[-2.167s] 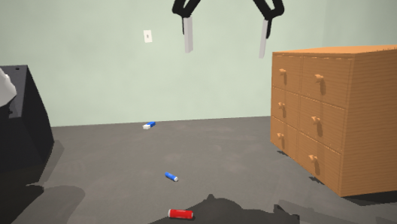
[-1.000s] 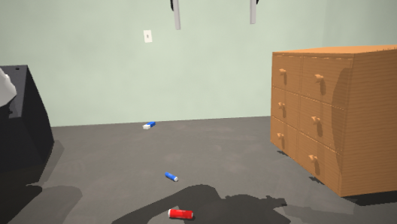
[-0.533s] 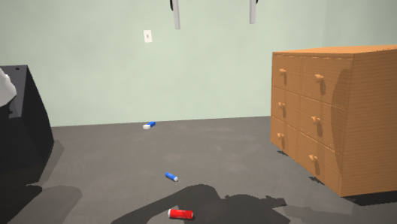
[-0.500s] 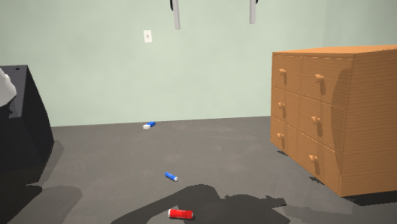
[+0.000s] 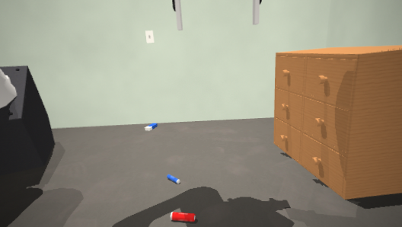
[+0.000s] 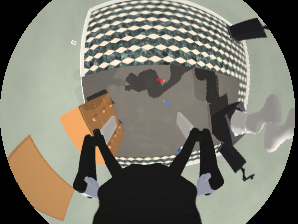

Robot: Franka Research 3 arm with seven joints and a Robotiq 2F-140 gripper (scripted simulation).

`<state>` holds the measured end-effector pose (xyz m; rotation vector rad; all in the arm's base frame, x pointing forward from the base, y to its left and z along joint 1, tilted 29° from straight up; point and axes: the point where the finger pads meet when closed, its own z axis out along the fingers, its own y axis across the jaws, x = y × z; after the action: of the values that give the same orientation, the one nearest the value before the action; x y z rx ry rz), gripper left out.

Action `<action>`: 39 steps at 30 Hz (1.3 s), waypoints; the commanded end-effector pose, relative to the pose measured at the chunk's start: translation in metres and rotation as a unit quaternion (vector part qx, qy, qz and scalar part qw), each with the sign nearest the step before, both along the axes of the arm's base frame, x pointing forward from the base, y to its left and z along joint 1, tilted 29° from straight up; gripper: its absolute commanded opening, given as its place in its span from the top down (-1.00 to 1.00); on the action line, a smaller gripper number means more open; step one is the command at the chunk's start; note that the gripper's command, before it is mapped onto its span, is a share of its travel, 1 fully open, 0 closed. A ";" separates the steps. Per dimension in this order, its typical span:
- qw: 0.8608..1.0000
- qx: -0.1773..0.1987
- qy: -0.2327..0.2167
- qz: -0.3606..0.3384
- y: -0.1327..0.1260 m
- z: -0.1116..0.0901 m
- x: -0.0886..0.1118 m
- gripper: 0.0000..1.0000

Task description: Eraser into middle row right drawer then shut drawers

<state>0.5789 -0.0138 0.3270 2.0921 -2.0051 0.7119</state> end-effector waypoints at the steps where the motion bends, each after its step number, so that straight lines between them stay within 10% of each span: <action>1: 0.999 -0.012 0.022 0.043 -0.003 -0.005 0.002 -1.00; 39: 0.941 -0.079 0.146 0.295 -0.018 -0.034 0.013 -1.00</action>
<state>0.5899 -0.0311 0.2949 2.4601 -1.3025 0.5997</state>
